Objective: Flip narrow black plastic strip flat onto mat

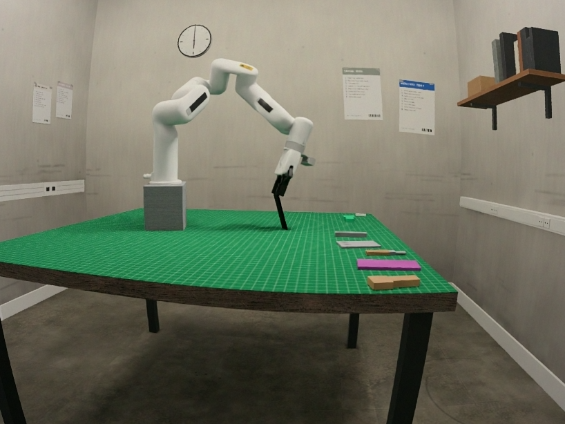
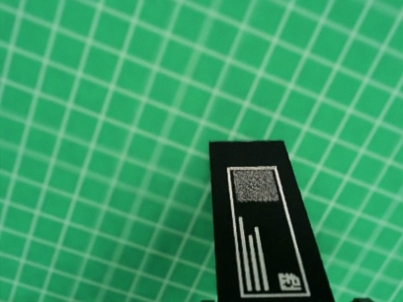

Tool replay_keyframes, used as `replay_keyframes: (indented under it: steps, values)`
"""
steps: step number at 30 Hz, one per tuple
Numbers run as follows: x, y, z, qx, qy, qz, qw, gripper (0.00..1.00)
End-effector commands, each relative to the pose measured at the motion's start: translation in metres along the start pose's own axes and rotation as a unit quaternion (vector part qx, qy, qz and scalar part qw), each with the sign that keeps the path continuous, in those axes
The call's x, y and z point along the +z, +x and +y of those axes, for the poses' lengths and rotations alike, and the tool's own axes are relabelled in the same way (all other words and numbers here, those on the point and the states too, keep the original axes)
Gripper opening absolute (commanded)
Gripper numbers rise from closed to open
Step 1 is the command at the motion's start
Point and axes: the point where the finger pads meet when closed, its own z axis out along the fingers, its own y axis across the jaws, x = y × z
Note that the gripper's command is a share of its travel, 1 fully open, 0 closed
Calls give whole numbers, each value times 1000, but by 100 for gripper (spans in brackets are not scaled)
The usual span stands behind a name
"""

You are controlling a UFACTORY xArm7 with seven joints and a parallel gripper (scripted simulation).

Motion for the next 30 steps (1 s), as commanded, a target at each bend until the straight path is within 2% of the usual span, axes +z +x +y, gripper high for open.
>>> replay_keyframes:
  steps: [1, 13, 16, 25, 30]
  values:
    - [-7, 9, 1, 0, 0, 5, 1000, 54]
    - [-13, 25, 1, 0, 0, 19, 1000, 54]
    - [-15, 30, 1, 0, 0, 31, 1000, 54]
    - [-19, 41, 1, 0, 0, 35, 999, 54]
    - [-21, 55, 1, 0, 0, 45, 999, 54]
